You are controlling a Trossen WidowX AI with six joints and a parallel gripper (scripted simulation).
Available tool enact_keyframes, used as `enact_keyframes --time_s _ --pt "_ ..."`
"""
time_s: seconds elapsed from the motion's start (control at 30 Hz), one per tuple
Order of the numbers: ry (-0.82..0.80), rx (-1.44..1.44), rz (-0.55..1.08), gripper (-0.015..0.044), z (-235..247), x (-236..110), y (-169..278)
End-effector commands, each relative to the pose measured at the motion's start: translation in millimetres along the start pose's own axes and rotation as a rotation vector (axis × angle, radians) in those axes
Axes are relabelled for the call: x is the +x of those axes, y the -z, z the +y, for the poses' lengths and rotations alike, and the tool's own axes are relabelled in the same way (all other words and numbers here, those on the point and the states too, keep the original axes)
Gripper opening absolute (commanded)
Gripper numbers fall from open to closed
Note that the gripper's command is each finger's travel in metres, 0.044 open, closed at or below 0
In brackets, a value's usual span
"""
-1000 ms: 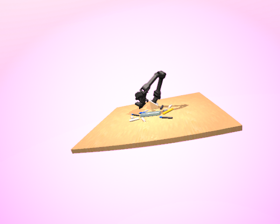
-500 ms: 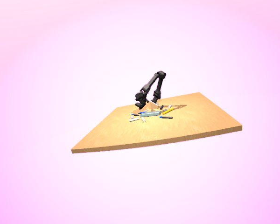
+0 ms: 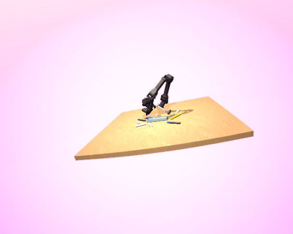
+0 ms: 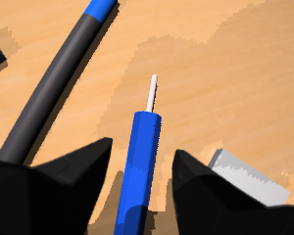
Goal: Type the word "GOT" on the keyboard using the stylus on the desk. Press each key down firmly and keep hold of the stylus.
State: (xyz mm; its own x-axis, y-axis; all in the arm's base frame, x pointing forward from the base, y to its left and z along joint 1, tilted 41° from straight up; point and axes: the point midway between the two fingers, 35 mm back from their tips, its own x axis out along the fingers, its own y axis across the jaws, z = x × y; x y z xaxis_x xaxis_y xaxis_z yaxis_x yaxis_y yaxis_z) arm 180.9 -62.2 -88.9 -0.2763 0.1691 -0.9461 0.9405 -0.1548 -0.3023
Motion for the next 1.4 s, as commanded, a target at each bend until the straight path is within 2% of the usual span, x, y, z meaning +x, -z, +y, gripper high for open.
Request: enact_keyframes --time_s 0.0,1.37 --pt "0.003 0.005 0.003 0.0150 -1 3 2" --pt "0.003 0.004 0.005 0.0150 -2 25 16"
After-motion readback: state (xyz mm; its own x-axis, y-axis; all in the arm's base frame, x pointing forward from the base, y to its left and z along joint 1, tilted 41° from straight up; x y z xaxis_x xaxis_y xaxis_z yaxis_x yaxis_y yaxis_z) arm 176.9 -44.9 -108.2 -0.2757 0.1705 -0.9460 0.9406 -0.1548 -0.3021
